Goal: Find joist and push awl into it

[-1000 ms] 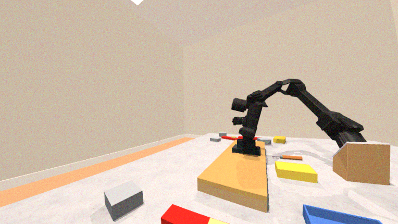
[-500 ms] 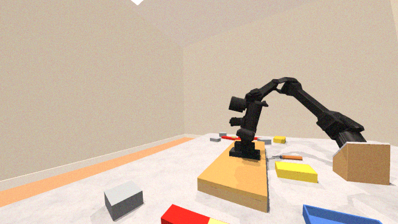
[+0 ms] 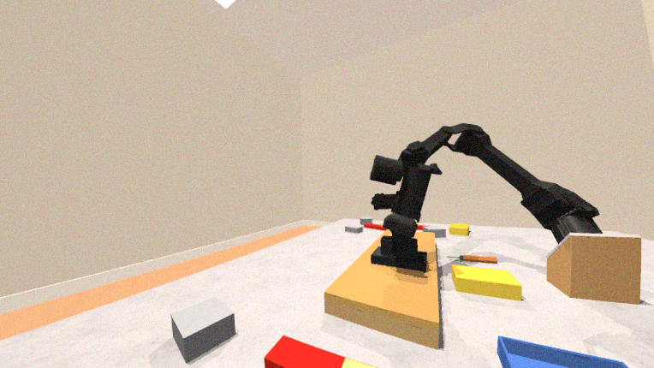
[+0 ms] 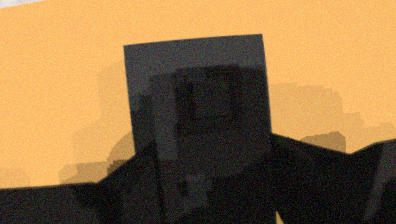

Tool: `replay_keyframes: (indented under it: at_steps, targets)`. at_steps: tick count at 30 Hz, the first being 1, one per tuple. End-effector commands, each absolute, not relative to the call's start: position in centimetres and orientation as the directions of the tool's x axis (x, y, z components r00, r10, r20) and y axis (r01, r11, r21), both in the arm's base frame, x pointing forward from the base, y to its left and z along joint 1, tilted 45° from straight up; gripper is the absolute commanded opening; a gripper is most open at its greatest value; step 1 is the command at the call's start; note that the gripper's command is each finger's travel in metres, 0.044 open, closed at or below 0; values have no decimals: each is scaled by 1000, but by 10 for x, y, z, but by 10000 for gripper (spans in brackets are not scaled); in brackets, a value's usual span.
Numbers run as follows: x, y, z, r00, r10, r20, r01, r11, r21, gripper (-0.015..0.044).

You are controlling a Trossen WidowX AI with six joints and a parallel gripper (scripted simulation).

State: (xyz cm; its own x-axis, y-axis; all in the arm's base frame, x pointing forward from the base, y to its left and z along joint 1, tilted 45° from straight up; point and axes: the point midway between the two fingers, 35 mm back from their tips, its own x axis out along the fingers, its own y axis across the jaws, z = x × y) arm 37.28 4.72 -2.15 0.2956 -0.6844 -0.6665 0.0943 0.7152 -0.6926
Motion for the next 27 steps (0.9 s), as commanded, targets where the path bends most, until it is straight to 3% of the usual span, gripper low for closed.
replay_keyframes:
  at_steps: [1,27]
  targets:
    - [374,57,-31,294,-681,-671,95,719,-688,0]
    - [382,120,-89,296,-677,-674,97,724,-683,0]
